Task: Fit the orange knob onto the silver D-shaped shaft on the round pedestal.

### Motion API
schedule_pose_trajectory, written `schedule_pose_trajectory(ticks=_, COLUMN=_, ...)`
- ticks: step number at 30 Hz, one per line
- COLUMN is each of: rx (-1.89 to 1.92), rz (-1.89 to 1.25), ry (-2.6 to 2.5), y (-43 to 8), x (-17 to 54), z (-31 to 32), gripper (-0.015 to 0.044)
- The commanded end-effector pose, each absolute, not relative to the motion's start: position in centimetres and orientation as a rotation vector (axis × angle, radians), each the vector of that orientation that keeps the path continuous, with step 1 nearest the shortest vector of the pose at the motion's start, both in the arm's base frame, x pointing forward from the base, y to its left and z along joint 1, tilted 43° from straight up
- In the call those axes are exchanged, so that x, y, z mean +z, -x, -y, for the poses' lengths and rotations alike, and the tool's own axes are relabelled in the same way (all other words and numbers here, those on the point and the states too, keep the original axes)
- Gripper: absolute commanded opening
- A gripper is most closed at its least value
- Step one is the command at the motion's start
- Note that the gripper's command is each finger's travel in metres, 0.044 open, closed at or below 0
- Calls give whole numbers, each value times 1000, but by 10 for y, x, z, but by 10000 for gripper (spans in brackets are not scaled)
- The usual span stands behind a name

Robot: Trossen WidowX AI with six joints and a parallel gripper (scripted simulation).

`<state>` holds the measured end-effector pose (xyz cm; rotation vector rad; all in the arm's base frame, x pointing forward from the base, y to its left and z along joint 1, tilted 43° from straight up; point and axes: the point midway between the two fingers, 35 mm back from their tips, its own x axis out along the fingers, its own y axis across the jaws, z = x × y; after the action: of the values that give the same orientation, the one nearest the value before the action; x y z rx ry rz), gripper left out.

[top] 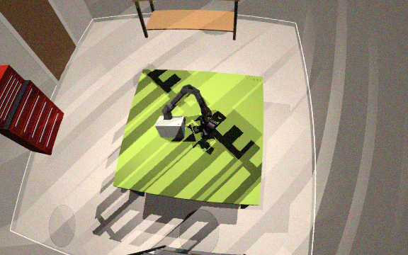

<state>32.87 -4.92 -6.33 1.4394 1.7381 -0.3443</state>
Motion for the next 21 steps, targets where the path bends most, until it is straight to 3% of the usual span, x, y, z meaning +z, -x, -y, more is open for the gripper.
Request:
schedule_pose_trajectory(ticks=1, rx=-445, rz=-1737, ry=-1513, y=-330, x=-61, z=49, gripper=0)
schedule_pose_trajectory(ticks=13, rx=-760, rz=-1724, ry=-1738, y=-333, x=-62, z=50, gripper=0)
schedule_pose_trajectory(ticks=21, rx=-776, rz=-1722, ry=-1750, y=-332, x=-68, z=46, gripper=0)
